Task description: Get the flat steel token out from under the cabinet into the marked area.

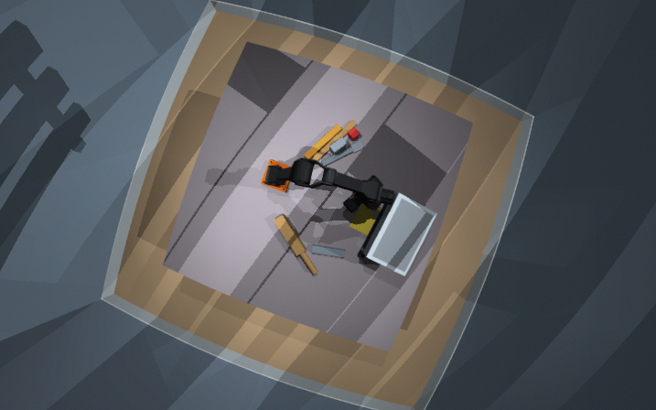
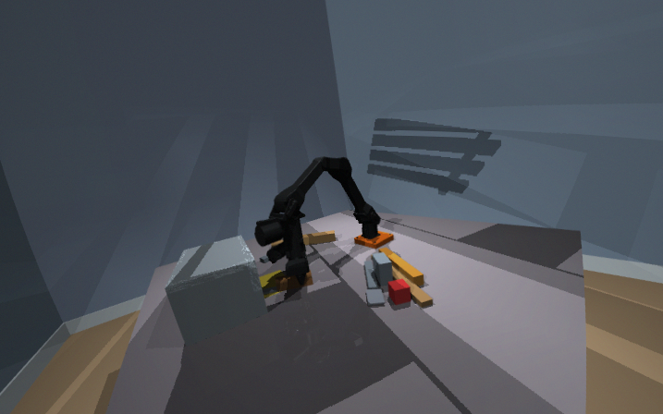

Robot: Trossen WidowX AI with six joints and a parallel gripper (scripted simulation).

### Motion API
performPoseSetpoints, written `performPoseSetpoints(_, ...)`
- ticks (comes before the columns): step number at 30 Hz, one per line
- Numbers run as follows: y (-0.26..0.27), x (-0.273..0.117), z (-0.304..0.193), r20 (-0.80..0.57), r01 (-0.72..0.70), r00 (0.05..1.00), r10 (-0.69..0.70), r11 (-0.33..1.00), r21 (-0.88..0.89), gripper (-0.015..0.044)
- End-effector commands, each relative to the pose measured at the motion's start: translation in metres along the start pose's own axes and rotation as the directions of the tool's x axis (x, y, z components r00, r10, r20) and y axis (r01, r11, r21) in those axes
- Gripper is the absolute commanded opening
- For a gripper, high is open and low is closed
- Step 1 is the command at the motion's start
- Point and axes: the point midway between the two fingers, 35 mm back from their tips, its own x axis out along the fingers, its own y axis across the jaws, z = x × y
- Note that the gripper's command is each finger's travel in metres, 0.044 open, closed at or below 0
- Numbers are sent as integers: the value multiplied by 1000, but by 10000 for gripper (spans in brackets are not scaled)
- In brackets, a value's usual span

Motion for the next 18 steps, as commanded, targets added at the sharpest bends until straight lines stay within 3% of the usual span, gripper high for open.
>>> performPoseSetpoints(1,0,1,-6,-2,3,1000,-3,1000,2,0)
performPoseSetpoints(18,0,1,-25,-3,3,1000,-3,1000,2,0)
